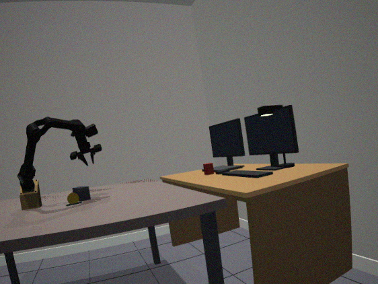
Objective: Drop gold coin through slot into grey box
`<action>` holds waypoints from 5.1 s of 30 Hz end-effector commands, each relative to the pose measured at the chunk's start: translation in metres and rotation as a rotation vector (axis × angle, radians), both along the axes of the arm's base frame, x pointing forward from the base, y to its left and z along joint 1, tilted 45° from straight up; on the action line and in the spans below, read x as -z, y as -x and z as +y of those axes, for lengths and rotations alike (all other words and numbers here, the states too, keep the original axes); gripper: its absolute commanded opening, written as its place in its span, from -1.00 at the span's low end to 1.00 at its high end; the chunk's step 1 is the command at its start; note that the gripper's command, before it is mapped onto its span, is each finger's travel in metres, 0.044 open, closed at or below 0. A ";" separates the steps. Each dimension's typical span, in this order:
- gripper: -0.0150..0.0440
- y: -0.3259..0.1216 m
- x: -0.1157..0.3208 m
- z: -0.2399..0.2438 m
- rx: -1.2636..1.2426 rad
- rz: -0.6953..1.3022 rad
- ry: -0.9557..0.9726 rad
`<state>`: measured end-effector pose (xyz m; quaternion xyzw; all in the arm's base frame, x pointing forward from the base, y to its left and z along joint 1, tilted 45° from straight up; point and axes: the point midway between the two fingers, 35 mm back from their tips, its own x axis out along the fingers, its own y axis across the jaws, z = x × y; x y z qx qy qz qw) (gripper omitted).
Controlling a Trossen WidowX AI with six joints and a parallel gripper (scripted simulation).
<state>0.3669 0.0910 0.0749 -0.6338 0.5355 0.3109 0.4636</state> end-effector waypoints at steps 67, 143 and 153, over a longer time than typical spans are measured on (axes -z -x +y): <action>0.05 0.111 0.036 -0.203 1.032 -0.456 0.184; -0.49 0.114 -0.019 -0.148 1.179 -0.565 0.147; -0.49 0.114 -0.018 -0.146 1.444 -0.768 0.074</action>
